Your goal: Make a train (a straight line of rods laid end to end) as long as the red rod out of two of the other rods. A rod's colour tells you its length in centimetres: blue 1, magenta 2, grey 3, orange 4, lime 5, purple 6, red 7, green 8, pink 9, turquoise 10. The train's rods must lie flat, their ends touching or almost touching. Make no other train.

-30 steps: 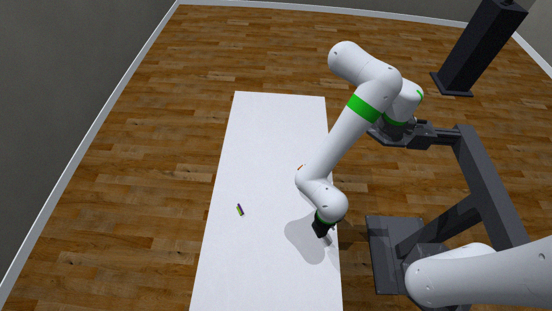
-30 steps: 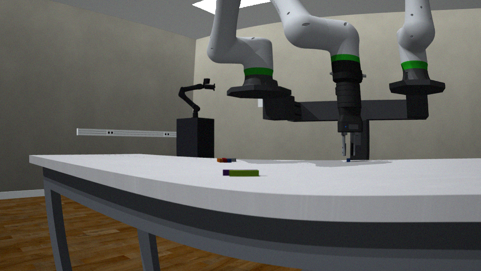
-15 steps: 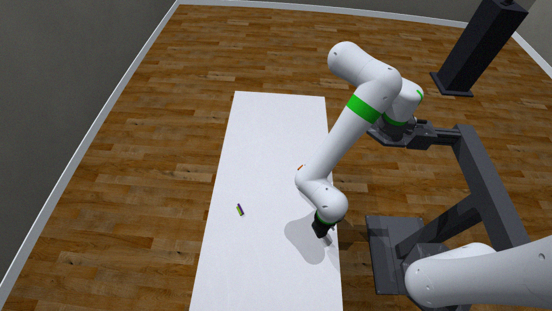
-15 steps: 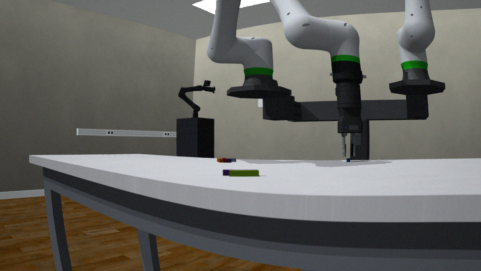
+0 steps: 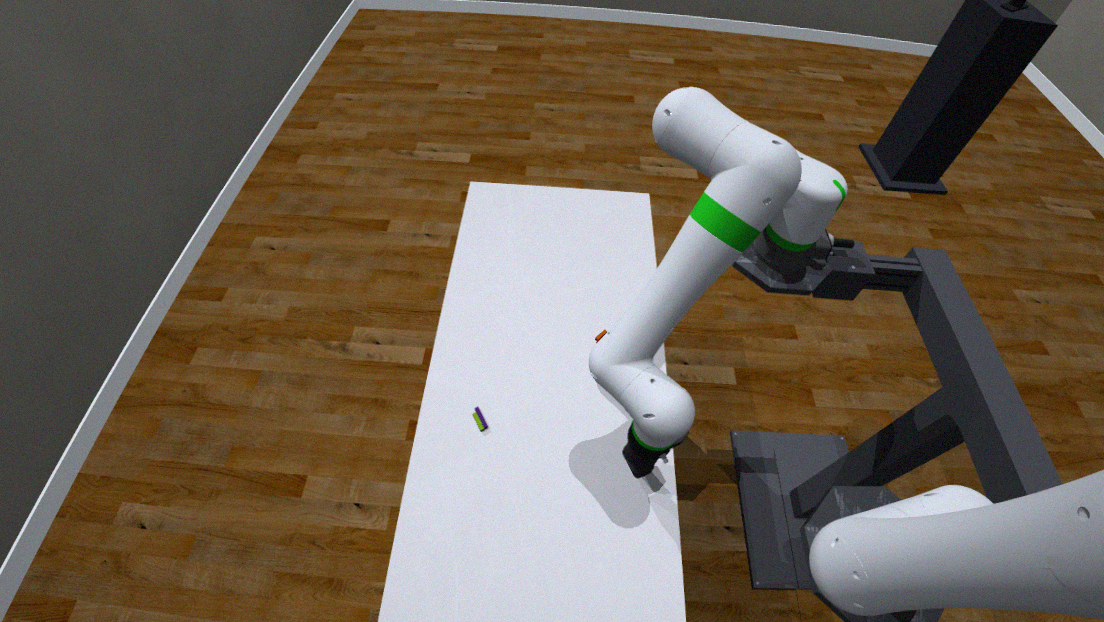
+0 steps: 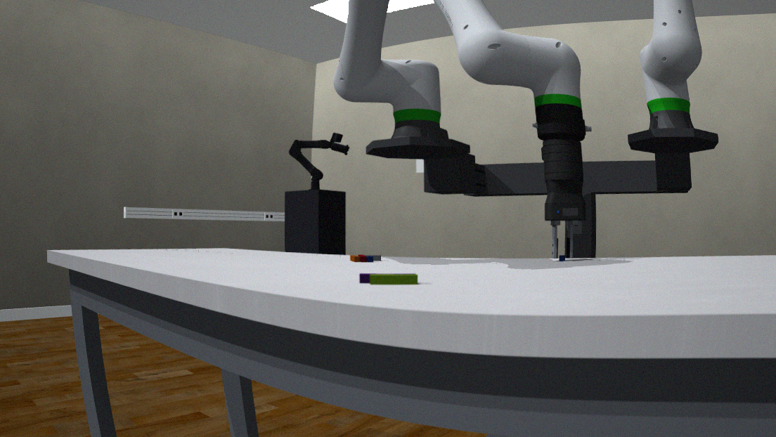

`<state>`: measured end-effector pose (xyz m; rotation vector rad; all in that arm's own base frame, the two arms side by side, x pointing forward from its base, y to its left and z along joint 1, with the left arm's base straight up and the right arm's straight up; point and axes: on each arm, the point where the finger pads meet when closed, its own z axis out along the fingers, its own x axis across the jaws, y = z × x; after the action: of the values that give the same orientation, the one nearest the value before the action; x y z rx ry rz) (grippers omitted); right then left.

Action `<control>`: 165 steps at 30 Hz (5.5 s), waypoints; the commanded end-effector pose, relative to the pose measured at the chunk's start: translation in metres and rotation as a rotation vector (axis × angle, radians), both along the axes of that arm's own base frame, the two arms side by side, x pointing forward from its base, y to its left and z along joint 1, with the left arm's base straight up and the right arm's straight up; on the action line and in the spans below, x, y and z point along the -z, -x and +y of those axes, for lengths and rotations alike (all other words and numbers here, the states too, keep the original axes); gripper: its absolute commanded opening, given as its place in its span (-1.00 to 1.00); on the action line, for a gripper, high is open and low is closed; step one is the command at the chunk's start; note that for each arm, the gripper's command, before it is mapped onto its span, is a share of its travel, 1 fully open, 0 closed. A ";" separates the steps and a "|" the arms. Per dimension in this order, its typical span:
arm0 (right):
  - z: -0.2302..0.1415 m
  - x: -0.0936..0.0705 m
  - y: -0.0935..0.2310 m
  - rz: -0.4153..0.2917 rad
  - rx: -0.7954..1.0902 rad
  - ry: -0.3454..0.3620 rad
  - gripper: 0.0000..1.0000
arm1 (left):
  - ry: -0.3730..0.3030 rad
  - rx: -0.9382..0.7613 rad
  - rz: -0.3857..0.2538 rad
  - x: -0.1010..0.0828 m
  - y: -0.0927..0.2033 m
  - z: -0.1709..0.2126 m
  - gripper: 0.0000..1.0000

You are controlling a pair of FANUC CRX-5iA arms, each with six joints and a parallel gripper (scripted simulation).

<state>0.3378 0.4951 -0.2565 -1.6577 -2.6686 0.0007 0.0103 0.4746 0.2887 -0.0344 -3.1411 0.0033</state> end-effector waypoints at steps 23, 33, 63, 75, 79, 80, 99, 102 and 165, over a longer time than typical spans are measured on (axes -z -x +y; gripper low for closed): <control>0.001 0.002 -0.001 -0.001 0.000 -0.002 0.07 | -0.002 0.000 0.000 -0.001 0.000 0.000 1.00; 0.001 0.002 -0.001 -0.001 0.000 -0.002 0.07 | -0.002 0.000 0.000 -0.001 0.000 0.000 1.00; 0.001 0.002 -0.001 -0.001 0.000 -0.002 -0.52 | -0.002 0.000 0.000 -0.001 0.000 0.000 1.00; 0.001 0.002 -0.001 -0.001 0.000 -0.002 -0.52 | -0.002 0.000 0.000 -0.001 0.000 0.000 1.00; 0.001 0.000 -0.001 -0.001 0.000 -0.002 -0.52 | -0.002 0.000 0.000 -0.001 0.000 0.000 1.00; 0.001 -0.002 -0.001 -0.001 0.000 -0.002 -0.52 | -0.002 0.000 0.000 -0.001 0.000 0.000 1.00; 0.001 -0.097 -0.001 -0.001 0.000 -0.002 -0.52 | -0.002 0.000 0.000 -0.001 0.000 0.000 1.00; 0.001 -0.098 -0.001 -0.001 0.000 -0.002 -0.52 | -0.002 0.000 0.000 -0.001 0.000 0.000 1.00; -0.133 -0.096 -0.215 -0.002 -0.557 -0.001 -0.52 | -0.002 0.000 0.000 -0.001 0.000 0.000 1.00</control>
<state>0.5520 0.3618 -0.1598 -0.8598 -3.0216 0.0004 0.0103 0.4746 0.2887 -0.0344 -3.1411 0.0033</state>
